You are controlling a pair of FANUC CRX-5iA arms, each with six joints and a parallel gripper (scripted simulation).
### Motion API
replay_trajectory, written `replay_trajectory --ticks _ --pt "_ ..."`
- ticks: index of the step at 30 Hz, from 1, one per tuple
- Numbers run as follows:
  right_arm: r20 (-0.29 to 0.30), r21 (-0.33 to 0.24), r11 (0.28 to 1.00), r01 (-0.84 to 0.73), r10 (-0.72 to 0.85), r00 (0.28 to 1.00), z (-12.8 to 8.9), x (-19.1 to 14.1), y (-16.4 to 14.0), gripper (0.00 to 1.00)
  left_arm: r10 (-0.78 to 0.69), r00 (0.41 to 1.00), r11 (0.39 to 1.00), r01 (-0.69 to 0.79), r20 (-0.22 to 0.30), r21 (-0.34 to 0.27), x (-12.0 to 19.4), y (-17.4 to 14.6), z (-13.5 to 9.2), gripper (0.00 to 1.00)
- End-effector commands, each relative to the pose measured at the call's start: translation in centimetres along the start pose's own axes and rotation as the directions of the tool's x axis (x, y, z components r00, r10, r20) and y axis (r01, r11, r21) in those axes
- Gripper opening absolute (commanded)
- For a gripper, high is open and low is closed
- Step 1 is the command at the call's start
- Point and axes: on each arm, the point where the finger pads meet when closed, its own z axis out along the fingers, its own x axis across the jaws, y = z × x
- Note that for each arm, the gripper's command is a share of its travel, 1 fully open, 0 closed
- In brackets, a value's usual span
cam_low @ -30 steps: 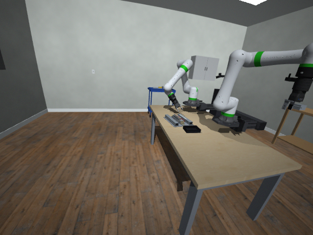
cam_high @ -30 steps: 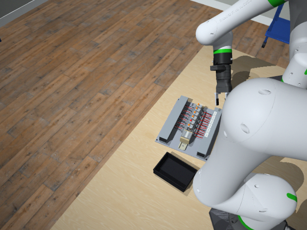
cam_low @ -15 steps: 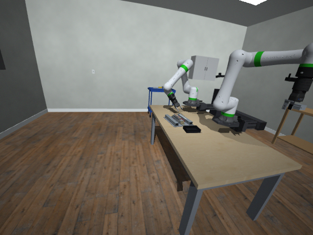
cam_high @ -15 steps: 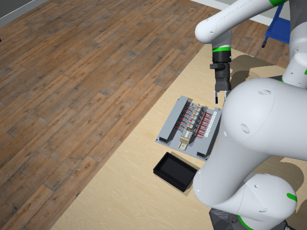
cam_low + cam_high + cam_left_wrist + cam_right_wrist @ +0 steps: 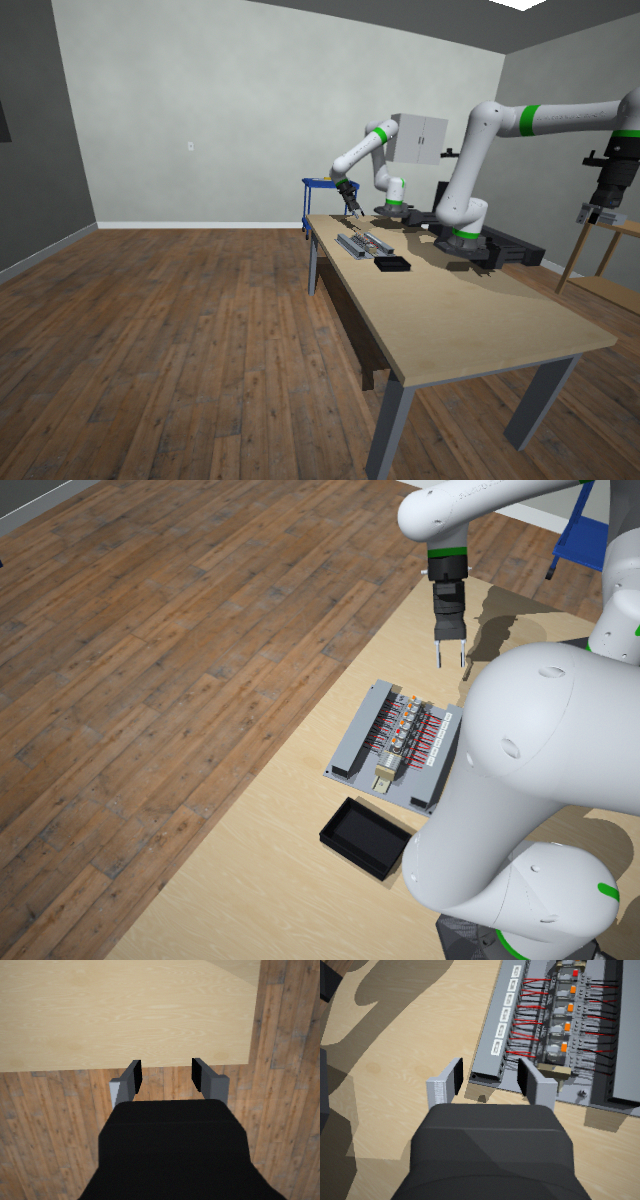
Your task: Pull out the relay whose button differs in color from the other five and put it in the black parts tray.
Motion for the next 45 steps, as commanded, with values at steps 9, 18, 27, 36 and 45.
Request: replay_trajectory --ticks 9,18,27,36,45 --pt "0.034 -0.187 0.869 0.457 -0.459 0.888 -10.2 1.8 0.8 0.98 0.000 1.000 1.000 0.000 0.000 -0.002 0.0 0.0 -0.1 1.00" --pt "0.146 -0.312 0.644 0.698 -0.694 0.705 -18.8 2.2 1.1 0.98 0.000 1.000 1.000 0.000 0.000 -0.002 0.0 0.0 -0.1 1.00" --pt "0.318 -0.389 0.353 0.851 -0.816 0.483 -28.6 1.4 0.8 0.98 0.000 1.000 1.000 0.000 0.000 -0.002 0.0 0.0 -0.1 1.00" --pt "0.409 -0.401 0.213 0.891 -0.829 0.382 -33.5 0.4 0.5 0.98 0.000 1.000 1.000 0.000 0.000 -0.002 0.0 0.0 -0.1 1.00" --pt "0.448 -0.401 0.155 0.903 -0.826 0.341 -35.5 -0.1 0.3 0.98 0.000 1.000 1.000 0.000 0.000 -0.002 0.0 0.0 -0.1 1.00"
